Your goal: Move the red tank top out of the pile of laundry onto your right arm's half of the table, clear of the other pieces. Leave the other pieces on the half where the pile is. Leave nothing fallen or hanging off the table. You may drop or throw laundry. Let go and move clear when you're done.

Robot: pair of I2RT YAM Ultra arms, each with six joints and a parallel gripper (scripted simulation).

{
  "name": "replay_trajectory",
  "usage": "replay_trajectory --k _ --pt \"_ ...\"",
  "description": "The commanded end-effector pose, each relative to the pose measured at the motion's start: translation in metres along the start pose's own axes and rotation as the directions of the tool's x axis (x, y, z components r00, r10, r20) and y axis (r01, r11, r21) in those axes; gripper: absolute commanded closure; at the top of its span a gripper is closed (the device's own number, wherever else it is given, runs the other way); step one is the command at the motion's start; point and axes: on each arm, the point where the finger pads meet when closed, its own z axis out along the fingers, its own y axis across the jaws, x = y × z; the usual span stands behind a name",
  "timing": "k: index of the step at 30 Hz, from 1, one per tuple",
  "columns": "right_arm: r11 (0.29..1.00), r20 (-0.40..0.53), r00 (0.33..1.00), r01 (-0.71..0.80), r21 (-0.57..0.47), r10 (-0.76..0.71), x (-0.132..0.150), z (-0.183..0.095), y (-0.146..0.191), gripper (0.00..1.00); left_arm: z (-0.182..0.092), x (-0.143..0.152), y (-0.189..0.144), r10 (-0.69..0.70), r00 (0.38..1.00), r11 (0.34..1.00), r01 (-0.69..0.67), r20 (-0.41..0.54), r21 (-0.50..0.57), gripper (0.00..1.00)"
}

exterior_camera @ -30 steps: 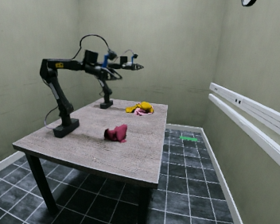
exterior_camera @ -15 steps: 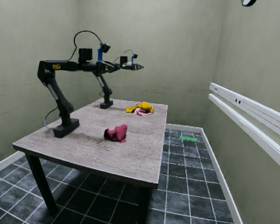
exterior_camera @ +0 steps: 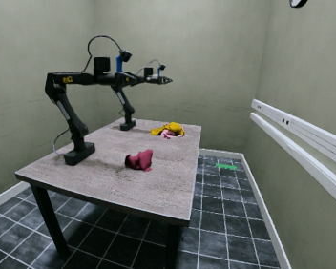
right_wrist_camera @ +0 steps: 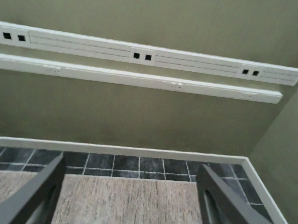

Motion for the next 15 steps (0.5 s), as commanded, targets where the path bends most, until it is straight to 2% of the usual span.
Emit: replay_trajectory --k 1,15 --pt "1.000 0.113 0.993 -0.009 -0.010 0.010 -0.0454 -0.0122 0.0020 0.08 -0.0044 -0.0219 -0.0034 0.000 0.999 1.000 0.000 0.049 0.011 0.08" --pt "1.000 0.095 0.995 -0.009 -0.008 0.010 -0.0391 -0.0085 0.0016 0.08 -0.0051 -0.0192 -0.0034 0.000 0.999 1.000 0.000 0.036 0.012 0.08"
